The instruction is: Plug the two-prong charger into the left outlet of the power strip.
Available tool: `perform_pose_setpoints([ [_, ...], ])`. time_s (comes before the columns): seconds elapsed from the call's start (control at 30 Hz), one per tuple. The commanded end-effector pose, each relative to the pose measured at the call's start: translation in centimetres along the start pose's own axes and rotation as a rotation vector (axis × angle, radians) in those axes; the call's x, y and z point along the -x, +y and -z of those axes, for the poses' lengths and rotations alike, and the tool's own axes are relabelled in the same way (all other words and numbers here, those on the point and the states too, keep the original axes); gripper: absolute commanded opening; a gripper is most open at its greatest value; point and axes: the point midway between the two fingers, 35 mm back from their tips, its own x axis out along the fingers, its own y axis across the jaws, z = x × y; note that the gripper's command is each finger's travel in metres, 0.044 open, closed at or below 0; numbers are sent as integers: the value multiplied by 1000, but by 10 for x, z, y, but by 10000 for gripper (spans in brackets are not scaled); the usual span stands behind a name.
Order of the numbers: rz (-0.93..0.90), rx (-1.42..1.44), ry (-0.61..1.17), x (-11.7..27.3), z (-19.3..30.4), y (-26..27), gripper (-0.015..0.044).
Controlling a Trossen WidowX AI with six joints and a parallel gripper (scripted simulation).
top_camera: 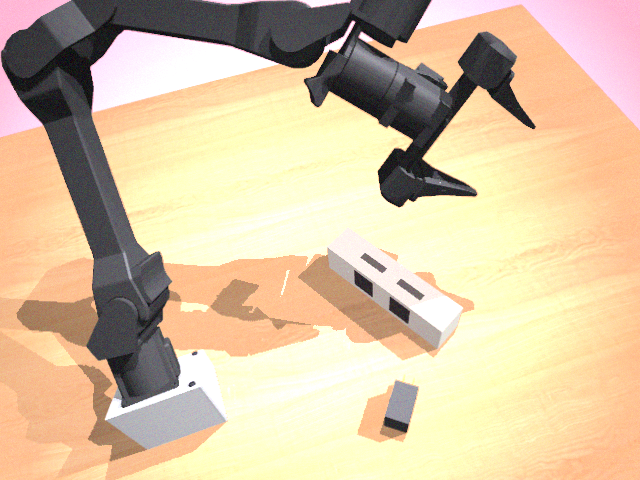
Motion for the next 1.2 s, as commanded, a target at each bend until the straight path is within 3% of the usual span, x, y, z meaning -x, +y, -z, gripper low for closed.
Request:
perform_pose_setpoints([
  [0.0, -104, -24, 16, -18, 18, 23, 440],
  [0.53, -436, -113, 29, -52, 64, 97, 440],
  [1.17, -780, -276, -14, -62, 100, 179, 440],
])
